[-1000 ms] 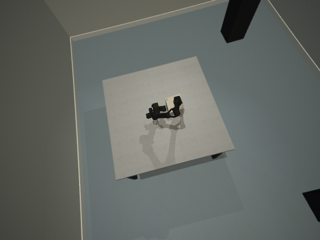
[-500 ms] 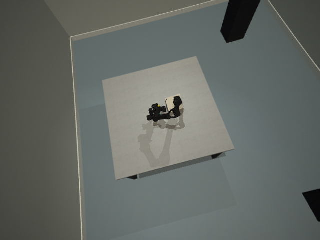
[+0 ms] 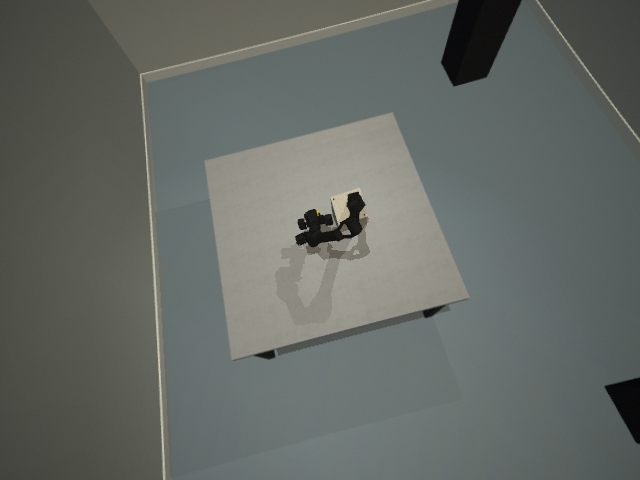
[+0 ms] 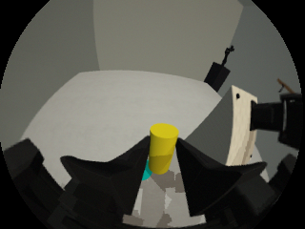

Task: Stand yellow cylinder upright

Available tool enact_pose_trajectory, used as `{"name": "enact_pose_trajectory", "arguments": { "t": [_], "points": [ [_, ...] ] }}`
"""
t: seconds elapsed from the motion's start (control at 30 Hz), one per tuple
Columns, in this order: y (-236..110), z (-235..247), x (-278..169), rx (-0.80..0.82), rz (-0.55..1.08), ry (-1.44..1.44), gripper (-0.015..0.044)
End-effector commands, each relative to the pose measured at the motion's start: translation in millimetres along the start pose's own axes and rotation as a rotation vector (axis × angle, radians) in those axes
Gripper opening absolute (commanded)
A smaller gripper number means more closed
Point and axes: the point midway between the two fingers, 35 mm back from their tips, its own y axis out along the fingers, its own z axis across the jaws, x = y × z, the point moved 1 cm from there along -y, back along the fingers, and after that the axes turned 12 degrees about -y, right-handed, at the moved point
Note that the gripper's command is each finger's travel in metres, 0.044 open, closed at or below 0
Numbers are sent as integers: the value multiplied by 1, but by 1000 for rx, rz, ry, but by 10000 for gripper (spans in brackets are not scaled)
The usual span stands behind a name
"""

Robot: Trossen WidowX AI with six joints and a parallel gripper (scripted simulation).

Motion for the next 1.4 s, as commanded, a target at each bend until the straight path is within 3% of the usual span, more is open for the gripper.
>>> {"name": "enact_pose_trajectory", "arguments": {
  "t": [0.0, 1.37],
  "points": [
    [-2, 1, 0, 7, -30, 7, 105],
    [-27, 8, -6, 128, -323, 53, 105]
  ]
}}
